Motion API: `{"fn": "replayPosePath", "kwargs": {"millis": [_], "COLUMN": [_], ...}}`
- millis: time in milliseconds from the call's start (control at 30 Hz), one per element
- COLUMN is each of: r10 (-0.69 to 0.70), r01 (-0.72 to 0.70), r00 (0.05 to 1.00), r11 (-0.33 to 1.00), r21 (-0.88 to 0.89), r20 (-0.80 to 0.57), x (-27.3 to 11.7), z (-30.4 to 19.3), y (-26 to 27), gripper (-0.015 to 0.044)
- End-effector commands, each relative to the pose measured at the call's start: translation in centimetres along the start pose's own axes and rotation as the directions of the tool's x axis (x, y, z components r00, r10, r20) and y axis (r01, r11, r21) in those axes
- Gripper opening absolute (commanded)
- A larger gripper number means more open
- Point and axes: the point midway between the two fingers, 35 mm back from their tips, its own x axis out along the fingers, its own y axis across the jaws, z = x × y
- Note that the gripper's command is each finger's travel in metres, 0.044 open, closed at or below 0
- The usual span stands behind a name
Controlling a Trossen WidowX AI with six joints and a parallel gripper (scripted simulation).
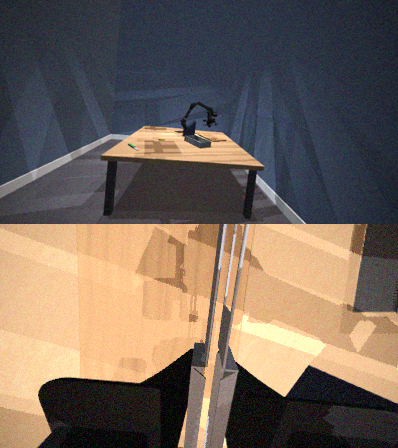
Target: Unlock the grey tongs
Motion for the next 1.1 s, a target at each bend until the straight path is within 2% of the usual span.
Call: {"fn": "replayPosePath", "kwargs": {"millis": [0,300,600,700,1067], "r10": [-0.006,-0.016,0.025,0.035,0.035], "r01": [0.005,0.007,-0.057,-0.072,-0.072], "r00": [0.986,0.860,0.620,0.573,0.573], "r11": [1.000,1.000,0.998,0.997,0.997], "r21": [0.006,0.019,0.014,0.008,0.008], "r20": [0.166,0.510,0.784,0.819,0.819], "x": [-0.7,-1.6,-3.7,-4.1,-4.1], "z": [0.0,-0.6,-1.9,-2.2,-2.2], "y": [0.1,0.1,0.0,0.0,0.0], "gripper": [-0.0150,-0.0150,-0.0150,-0.0150,-0.0150]}}
